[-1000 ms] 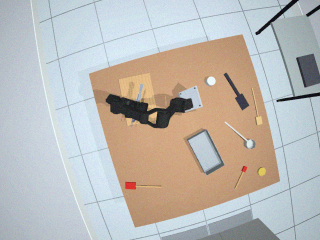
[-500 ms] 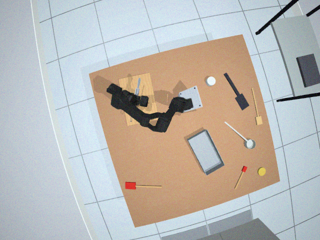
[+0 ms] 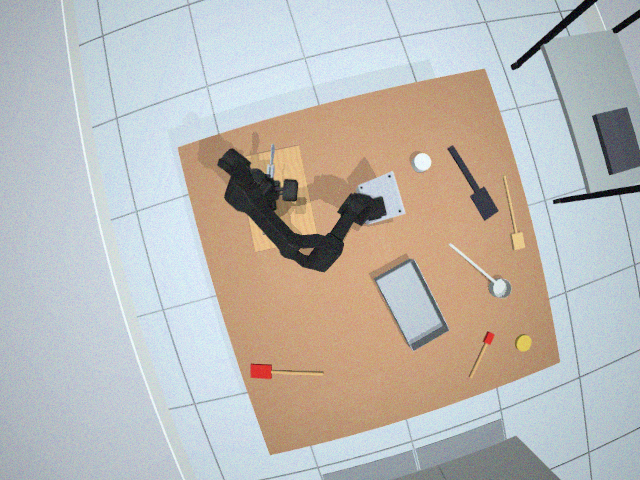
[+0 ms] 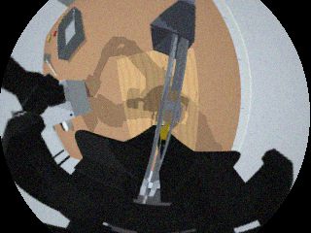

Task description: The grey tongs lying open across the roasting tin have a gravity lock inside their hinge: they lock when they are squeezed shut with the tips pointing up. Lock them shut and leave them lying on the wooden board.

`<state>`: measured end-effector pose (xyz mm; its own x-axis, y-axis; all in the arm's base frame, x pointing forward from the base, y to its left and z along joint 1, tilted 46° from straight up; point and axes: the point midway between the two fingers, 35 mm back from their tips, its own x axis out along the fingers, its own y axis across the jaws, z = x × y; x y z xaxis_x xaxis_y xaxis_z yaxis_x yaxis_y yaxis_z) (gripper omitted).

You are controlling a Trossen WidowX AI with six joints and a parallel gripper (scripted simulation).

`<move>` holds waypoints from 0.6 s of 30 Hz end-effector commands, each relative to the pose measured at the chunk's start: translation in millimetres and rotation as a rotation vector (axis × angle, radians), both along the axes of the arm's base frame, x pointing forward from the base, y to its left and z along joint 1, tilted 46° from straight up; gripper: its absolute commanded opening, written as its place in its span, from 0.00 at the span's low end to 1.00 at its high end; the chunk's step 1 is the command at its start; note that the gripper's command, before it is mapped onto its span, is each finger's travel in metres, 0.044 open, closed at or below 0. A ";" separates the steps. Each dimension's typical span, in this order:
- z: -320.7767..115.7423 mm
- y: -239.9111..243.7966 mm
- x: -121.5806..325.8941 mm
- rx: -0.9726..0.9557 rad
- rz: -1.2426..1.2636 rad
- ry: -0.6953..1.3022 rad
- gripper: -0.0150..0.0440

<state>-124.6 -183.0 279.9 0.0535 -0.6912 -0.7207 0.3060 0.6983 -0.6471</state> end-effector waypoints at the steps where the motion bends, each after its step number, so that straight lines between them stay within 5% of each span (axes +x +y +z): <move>1: 4.1 4.5 -5.3 -0.036 0.006 0.035 0.00; 18: -14.0 6.3 2.4 0.120 -0.048 0.000 0.00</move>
<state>-124.4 -178.3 272.1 0.0295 -0.6444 -0.7641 0.3157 0.7313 -0.6046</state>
